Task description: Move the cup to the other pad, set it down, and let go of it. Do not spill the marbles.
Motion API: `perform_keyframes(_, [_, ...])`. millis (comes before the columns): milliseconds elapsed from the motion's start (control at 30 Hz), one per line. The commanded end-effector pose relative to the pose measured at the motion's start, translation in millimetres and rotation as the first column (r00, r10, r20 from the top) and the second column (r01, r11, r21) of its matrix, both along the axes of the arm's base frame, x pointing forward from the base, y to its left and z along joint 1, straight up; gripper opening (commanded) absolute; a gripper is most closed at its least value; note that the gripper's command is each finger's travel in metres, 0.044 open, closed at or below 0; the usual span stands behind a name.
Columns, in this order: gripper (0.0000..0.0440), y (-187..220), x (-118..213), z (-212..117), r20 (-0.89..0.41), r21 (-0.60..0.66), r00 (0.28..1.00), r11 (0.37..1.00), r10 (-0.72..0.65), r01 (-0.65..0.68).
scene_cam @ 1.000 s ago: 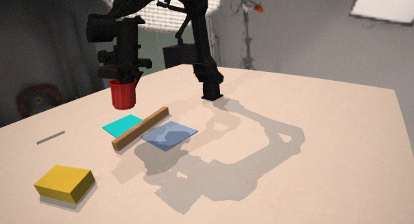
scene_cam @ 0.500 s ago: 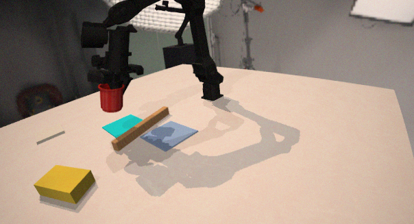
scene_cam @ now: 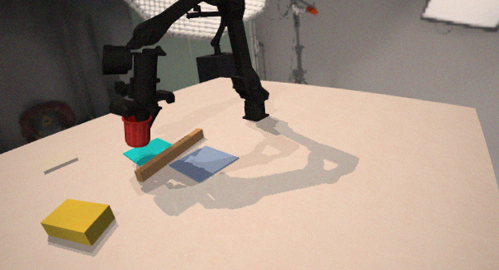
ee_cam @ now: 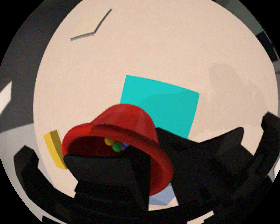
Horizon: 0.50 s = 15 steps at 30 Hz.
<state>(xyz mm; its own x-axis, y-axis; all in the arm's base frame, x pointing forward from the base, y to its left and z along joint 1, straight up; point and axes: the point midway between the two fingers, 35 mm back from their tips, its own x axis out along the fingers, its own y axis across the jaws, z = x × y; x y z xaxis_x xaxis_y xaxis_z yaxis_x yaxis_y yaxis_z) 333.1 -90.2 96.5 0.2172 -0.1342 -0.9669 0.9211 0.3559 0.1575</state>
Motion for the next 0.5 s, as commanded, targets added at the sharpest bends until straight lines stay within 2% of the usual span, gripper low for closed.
perform_keyframes(0, [0.0003, -2.5, -6.2, -12.4, -0.014, -0.003, 1.000, 1.000, -0.010, 0.010])
perform_keyframes(133, [0.0017, -5.2, -10.4, -22.5, -0.018, -0.005, 1.000, 1.000, -0.023, 0.023])
perform_keyframes(267, [0.0053, -8.8, -14.1, -30.2, -0.016, -0.006, 0.999, 0.999, -0.036, 0.036])
perform_keyframes(333, [0.0082, -10.9, -14.3, -31.6, -0.006, -0.006, 0.999, 0.999, -0.043, 0.043])
perform_keyframes(400, [0.0128, -13.8, -11.6, -28.2, 0.019, -0.006, 0.999, 0.999, -0.050, 0.050])
perform_keyframes(467, [0.0147, -15.8, -9.1, -23.9, 0.046, -0.003, 0.997, 0.998, -0.056, 0.056])
